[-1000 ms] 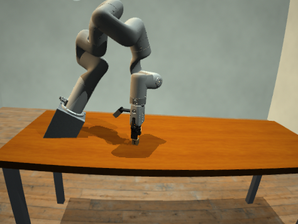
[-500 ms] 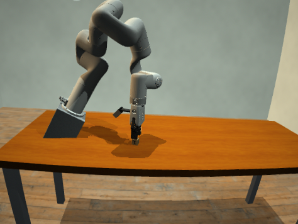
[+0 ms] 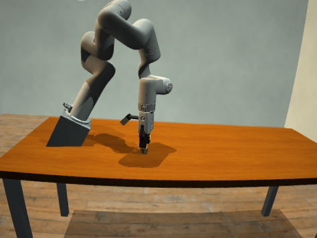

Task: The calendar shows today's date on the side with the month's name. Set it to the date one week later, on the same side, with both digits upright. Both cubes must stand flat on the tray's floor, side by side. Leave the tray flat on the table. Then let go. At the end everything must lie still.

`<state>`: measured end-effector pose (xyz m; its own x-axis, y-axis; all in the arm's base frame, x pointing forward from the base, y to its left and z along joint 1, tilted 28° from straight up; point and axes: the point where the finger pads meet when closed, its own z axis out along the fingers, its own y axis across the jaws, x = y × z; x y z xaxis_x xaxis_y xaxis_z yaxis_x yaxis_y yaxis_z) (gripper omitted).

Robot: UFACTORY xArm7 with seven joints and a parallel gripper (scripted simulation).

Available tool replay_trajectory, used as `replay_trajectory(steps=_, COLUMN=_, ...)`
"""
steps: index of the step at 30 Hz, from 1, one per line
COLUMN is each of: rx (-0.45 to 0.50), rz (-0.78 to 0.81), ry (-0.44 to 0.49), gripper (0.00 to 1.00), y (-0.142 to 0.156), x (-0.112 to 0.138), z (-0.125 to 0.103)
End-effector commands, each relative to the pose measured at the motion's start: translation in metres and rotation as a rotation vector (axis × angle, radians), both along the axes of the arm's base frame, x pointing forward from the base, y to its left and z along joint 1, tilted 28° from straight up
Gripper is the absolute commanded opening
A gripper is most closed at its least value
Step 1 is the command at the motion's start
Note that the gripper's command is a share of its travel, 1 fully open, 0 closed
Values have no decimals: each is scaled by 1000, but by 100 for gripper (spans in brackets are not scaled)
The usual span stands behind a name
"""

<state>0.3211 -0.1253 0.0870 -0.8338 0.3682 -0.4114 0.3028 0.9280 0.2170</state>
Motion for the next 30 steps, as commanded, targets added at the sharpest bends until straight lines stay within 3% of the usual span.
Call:
replay_trajectory(steps=1, rx=-1, rz=0, ry=-1, gripper=47, y=0, x=1, z=-1)
replay_trajectory(steps=30, rx=-1, rz=0, ry=-1, gripper=47, y=1, x=12, z=-22)
